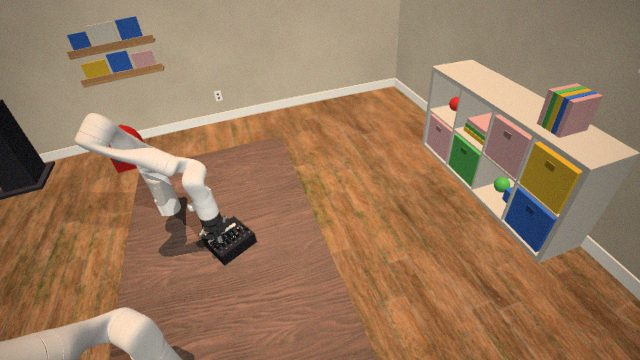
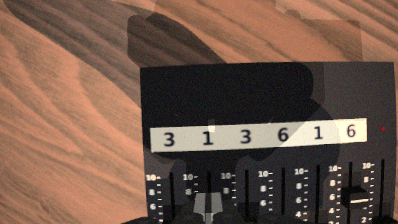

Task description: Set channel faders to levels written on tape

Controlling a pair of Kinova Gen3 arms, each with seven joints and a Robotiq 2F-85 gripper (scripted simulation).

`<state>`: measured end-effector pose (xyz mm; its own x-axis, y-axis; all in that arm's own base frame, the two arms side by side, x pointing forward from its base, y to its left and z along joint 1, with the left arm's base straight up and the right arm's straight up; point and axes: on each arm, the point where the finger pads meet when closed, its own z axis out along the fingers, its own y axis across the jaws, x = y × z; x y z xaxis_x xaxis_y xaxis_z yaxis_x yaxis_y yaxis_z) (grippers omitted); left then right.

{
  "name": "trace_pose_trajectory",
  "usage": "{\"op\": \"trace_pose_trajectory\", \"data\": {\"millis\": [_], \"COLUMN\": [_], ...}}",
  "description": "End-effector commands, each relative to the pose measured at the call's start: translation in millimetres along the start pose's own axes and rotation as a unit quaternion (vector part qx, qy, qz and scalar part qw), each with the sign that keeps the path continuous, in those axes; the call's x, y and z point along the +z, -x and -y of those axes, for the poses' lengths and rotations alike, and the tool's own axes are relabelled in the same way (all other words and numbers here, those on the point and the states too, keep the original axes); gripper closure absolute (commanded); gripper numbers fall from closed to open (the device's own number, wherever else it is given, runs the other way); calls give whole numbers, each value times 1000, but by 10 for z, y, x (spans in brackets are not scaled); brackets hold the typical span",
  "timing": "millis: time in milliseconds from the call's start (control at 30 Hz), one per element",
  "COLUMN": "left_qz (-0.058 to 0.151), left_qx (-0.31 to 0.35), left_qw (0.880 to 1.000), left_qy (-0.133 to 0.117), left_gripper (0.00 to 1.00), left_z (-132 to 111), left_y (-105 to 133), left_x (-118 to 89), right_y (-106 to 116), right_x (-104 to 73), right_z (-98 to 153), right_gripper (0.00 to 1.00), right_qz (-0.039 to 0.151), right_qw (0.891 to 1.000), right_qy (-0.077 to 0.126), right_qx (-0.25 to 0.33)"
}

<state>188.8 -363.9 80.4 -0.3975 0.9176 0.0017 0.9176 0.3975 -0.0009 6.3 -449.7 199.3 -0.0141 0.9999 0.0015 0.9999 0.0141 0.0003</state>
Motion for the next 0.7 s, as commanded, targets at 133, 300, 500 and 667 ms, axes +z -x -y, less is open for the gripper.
{"op": "trace_pose_trajectory", "data": {"millis": [133,300,500,667], "left_qz": [1,1,1,1], "left_qx": [0,0,0,0], "left_qw": [1000,1000,1000,1000], "left_qy": [0,0,0,0], "left_gripper": [903,903,903,903], "left_z": [-6,-6,-6,-6], "left_y": [41,57,63,66], "left_x": [-3,-3,-3,-3], "right_y": [3,3,3,3], "right_x": [-7,-7,-7,-7], "right_z": [-1,-1,-1,-1], "right_gripper": [2,2,2,2], "right_qz": [1,1,1,1], "right_qw": [1000,1000,1000,1000], "right_qy": [0,0,0,0], "right_qx": [0,0,0,0]}}
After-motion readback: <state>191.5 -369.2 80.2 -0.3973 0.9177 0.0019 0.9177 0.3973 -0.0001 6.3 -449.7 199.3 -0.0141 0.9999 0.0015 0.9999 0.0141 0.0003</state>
